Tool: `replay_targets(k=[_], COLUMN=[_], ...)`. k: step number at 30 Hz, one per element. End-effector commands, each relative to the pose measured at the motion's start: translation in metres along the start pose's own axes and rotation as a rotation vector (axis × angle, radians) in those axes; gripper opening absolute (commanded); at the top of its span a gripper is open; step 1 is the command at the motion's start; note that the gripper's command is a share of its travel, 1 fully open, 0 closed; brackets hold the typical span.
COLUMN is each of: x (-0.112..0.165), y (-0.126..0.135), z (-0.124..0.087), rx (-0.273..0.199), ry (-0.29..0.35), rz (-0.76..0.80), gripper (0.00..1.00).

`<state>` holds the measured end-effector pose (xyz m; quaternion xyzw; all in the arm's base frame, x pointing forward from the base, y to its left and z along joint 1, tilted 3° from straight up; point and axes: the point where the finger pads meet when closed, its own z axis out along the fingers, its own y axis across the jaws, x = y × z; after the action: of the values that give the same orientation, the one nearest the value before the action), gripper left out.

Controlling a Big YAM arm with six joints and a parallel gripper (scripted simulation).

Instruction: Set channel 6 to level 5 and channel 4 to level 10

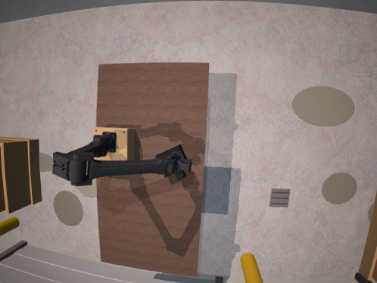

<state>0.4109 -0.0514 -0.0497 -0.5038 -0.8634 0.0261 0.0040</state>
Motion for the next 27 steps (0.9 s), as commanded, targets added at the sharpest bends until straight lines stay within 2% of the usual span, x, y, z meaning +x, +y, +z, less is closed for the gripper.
replay_targets(k=[1, 27], x=[-0.0252, -0.0314], y=[0.0138, 0.0137], z=[-0.0094, -0.0095], rx=[-0.027, -0.028], ry=[-0.028, -0.029], rz=[0.006, 0.006], gripper=[0.0, 0.0])
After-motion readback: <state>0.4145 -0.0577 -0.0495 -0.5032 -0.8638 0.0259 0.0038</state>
